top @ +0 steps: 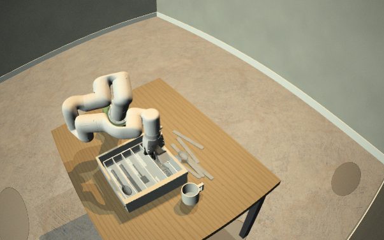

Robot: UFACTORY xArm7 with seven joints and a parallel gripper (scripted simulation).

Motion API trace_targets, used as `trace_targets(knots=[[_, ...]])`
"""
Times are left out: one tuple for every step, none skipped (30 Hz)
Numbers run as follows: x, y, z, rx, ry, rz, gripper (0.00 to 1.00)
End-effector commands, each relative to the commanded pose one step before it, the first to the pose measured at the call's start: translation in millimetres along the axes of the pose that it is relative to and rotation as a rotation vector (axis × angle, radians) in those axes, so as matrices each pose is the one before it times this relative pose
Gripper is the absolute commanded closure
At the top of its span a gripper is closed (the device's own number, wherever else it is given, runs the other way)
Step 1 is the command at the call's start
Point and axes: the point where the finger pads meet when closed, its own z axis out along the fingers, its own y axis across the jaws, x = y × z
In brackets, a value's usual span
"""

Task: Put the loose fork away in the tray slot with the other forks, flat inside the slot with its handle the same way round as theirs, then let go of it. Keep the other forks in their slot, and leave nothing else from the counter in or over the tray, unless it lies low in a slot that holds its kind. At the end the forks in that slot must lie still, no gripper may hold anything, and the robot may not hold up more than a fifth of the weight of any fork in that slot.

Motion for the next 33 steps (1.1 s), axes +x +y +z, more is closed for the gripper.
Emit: trace_targets(knots=[[0.42,0.12,-0.44,-0.00052,0.00183,0.00001,0.95],[0.00,0.00,0.00,0.00000,0.00000,0.00000,0.95],[0.00,0.00,0.00,0.00000,0.00000,0.00000,0.95],[0.00,0.00,0.00,0.00000,0.00000,0.00000,0.95],[0.00,0.00,0.00,0.00000,0.00000,0.00000,0.95],[0.00,0.00,0.00,0.00000,0.00000,0.00000,0.95],[0.00,0.00,0.00,0.00000,0.00000,0.00000,0.95],[0.00,0.00,0.00,0.00000,0.00000,0.00000,0.95],[0.00,0.00,0.00,0.00000,0.00000,0.00000,0.95],[0.00,0.00,0.00,0.00000,0.00000,0.00000,0.95],[0.00,0.00,0.00,0.00000,0.00000,0.00000,0.95],[0.00,0.00,0.00,0.00000,0.00000,0.00000,0.95],[0.00,0.00,0.00,0.00000,0.00000,0.00000,0.95],[0.00,0.00,0.00,0.00000,0.00000,0.00000,0.95],[0.00,0.00,0.00,0.00000,0.00000,0.00000,0.95],[0.00,0.00,0.00,0.00000,0.00000,0.00000,0.95],[0.00,0.00,0.00,0.00000,0.00000,0.00000,0.95],[0.00,0.00,0.00,0.00000,0.00000,0.00000,0.95],[0.00,0.00,0.00,0.00000,0.00000,0.00000,0.76],[0.00,0.00,0.00,0.00000,0.00000,0.00000,0.76],[0.00,0.00,0.00,0.00000,0.00000,0.00000,0.76],[0.00,0.00,0.00,0.00000,0.00000,0.00000,0.76],[0.00,0.00,0.00,0.00000,0.00000,0.00000,0.76],[0.00,0.00,0.00,0.00000,0.00000,0.00000,0.76],[0.00,0.00,0.00,0.00000,0.00000,0.00000,0.76],[0.00,0.00,0.00,0.00000,0.00000,0.00000,0.76],[0.00,0.00,0.00,0.00000,0.00000,0.00000,0.76],[0.00,0.00,0.00,0.00000,0.00000,0.00000,0.76],[0.00,0.00,0.00,0.00000,0.00000,0.00000,0.76],[0.00,0.00,0.00,0.00000,0.00000,0.00000,0.76],[0.00,0.00,0.00,0.00000,0.00000,0.00000,0.76],[0.00,0.00,0.00,0.00000,0.00000,0.00000,0.76],[0.00,0.00,0.00,0.00000,0.00000,0.00000,0.76]])
